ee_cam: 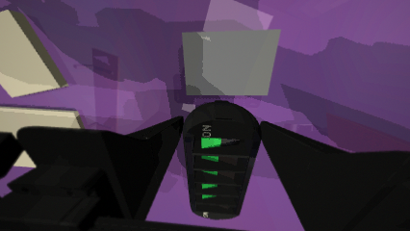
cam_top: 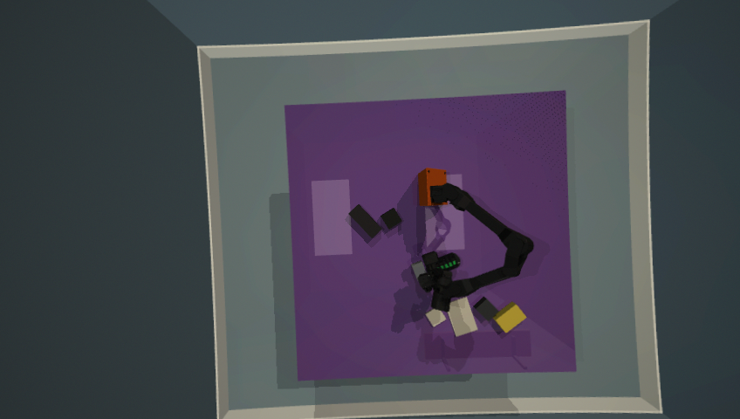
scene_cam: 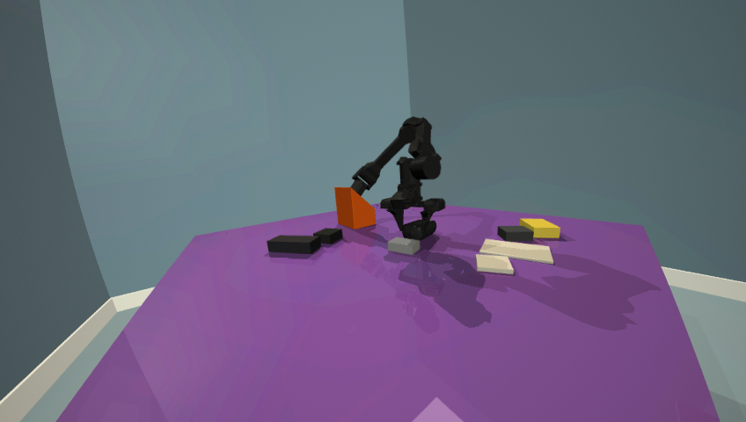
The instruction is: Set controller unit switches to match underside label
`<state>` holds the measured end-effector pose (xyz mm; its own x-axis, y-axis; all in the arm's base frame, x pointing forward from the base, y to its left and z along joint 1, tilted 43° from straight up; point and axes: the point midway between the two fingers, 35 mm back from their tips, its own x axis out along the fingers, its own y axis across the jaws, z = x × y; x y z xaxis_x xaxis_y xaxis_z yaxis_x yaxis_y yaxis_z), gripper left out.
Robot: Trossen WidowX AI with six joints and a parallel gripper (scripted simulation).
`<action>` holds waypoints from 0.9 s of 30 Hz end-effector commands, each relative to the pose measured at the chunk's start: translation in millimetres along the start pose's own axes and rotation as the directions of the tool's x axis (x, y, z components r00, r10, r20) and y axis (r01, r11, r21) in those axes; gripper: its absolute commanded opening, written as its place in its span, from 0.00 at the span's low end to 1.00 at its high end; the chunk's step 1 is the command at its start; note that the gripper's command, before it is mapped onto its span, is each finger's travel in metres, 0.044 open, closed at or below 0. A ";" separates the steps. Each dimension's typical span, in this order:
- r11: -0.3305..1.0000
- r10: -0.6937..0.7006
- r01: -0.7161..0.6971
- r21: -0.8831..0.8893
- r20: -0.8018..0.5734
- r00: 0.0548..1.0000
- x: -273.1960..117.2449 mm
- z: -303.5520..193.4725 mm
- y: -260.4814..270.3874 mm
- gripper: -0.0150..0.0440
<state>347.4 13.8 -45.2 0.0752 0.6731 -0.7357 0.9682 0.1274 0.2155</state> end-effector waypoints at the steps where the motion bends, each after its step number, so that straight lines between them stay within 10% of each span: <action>1: 1.000 -0.008 0.008 0.005 -0.011 1.000 5.8 -2.0 -1.9 0.83; 17: 1.000 -0.003 0.003 0.002 -0.005 1.000 8.3 -0.3 -0.9 0.83; 21: 1.000 -0.005 0.005 0.002 -0.004 1.000 9.0 -0.3 -1.0 1.00; 27: 1.000 -0.005 0.005 0.002 -0.004 1.000 9.0 -0.3 -1.0 1.00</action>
<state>347.1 20.0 -51.8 0.0699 0.6755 -0.7340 0.9689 0.1291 0.2111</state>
